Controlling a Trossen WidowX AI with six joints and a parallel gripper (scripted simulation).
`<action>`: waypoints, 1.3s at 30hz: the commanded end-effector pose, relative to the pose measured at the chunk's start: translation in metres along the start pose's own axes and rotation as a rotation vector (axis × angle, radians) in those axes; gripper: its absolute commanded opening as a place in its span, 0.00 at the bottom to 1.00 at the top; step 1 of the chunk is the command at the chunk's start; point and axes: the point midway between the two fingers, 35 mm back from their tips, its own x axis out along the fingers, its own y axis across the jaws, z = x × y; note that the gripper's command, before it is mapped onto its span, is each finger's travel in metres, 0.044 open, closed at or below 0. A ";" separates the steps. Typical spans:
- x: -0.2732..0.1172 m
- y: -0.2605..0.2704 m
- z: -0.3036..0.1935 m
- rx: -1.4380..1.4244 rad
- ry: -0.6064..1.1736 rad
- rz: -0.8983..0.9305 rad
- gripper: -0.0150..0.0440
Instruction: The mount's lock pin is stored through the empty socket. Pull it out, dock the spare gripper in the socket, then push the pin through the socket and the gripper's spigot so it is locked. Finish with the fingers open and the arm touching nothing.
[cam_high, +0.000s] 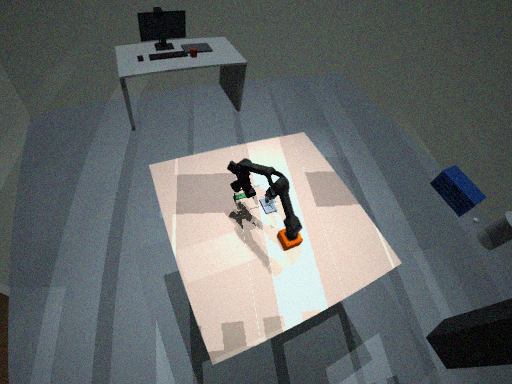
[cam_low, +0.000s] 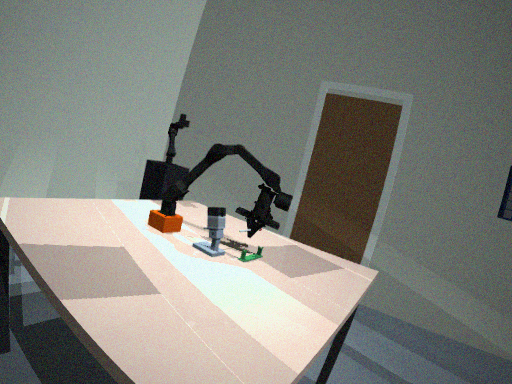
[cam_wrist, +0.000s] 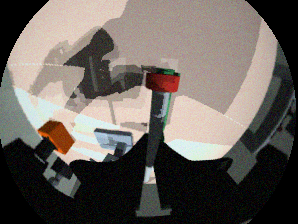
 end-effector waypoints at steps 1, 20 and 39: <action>-0.006 0.009 0.000 0.007 -0.008 -0.007 0.25; -0.013 0.060 -0.005 0.015 -0.010 0.000 0.25; 0.034 0.075 0.006 0.016 -0.014 0.011 0.25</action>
